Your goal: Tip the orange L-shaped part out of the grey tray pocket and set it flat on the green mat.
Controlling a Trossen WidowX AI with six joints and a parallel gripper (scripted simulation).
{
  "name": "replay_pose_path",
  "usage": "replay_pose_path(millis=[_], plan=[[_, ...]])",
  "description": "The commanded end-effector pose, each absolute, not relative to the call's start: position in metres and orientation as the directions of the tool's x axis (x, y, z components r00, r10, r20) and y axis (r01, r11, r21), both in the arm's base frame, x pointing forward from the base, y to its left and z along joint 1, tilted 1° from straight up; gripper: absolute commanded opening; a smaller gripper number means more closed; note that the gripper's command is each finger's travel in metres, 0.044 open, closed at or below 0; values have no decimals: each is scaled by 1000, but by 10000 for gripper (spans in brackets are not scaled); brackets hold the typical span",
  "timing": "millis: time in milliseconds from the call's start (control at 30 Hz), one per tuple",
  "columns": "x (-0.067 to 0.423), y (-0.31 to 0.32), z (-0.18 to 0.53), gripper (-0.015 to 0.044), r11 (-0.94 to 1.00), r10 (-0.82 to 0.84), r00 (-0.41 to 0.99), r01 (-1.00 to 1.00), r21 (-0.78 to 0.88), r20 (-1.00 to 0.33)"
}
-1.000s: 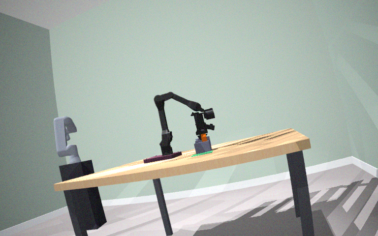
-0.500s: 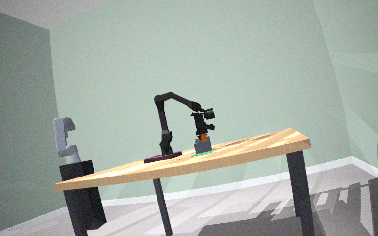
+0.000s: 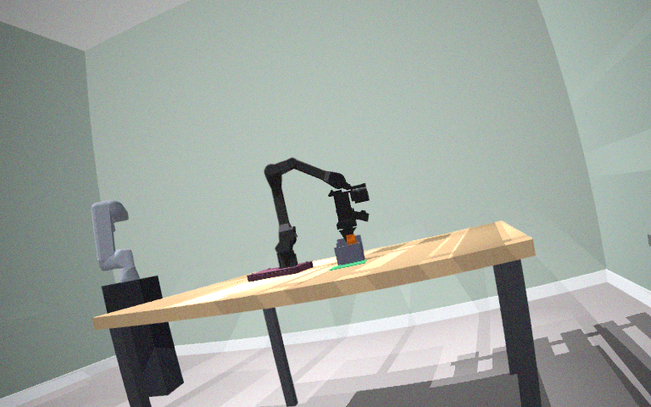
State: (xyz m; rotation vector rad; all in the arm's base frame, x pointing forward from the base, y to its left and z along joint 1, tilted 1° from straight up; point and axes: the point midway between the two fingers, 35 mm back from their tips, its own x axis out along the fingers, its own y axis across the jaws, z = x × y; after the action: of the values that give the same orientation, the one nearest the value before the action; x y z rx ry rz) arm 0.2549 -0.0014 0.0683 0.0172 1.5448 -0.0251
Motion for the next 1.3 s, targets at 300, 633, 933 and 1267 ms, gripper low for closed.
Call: replay_pose_path(millis=[300,633,933,1267], plan=[[252,-12,162,180,999,-9,31,31,-8,-999],[255,-11,162,180,999,-8,56,33,-6,-998],[255,-11,162,180,999,-8,56,33,-6,-998],[256,-16,163,259,989,-9,54,146,-1,-999]])
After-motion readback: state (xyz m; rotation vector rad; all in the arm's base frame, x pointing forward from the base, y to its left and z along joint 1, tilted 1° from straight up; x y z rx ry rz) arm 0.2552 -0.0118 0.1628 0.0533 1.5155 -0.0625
